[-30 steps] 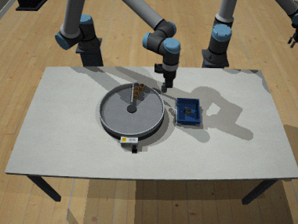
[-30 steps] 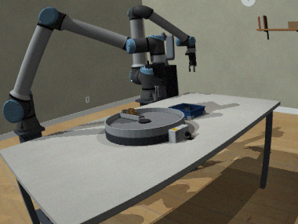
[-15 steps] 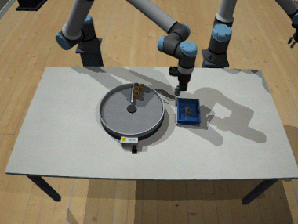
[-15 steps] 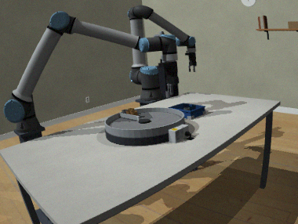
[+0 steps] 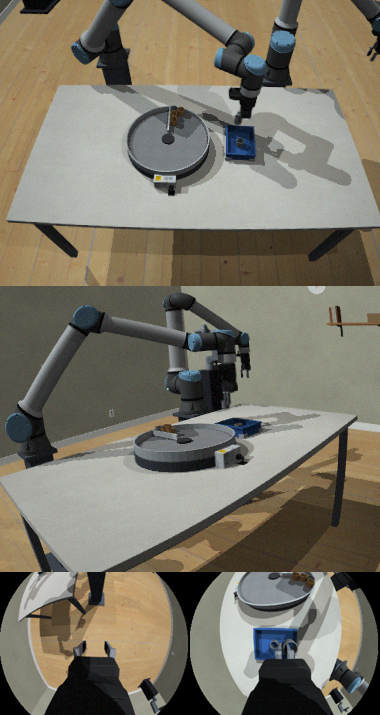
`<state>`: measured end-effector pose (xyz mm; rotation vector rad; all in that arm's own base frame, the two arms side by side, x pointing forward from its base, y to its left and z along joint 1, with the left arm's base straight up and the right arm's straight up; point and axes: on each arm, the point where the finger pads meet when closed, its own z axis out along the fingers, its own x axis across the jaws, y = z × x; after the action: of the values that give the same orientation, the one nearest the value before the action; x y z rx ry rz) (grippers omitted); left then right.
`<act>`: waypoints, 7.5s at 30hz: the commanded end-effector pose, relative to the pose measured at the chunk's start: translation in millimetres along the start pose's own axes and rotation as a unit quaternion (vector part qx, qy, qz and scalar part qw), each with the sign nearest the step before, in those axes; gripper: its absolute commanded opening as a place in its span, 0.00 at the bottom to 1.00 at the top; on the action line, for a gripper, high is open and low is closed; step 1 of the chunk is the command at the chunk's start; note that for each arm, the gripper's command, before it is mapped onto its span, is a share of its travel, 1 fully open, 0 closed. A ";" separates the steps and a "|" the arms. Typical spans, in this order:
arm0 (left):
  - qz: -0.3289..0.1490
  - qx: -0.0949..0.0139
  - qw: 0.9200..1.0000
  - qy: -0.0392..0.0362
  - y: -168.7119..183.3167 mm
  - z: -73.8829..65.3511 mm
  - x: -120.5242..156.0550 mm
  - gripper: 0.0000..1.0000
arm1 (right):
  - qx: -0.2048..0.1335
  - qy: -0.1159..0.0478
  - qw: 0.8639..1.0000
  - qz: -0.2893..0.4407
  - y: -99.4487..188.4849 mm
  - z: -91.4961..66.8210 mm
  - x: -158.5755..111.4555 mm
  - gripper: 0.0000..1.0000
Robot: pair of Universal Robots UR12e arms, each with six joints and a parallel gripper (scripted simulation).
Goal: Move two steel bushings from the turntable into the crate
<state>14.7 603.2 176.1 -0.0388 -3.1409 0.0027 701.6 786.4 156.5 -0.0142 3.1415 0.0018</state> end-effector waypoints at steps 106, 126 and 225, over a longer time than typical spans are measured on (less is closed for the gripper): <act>0.000 -0.001 1.000 0.000 0.7 -0.9 -0.2 1.00 | -0.001 0.000 1.000 0.000 22.8 65.2 -6.3 0.00; 0.000 -0.001 1.000 0.000 0.7 -0.9 -0.2 1.00 | -0.001 0.000 1.000 0.000 22.8 74.9 -6.3 0.00; 0.000 -0.001 1.000 0.000 0.7 -0.9 -0.2 1.00 | -0.001 0.000 1.000 0.000 22.8 113.3 -6.4 0.00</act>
<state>14.7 603.2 176.1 -0.0388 -3.1409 0.0027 707.4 808.8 42.0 -0.0141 3.1420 0.0010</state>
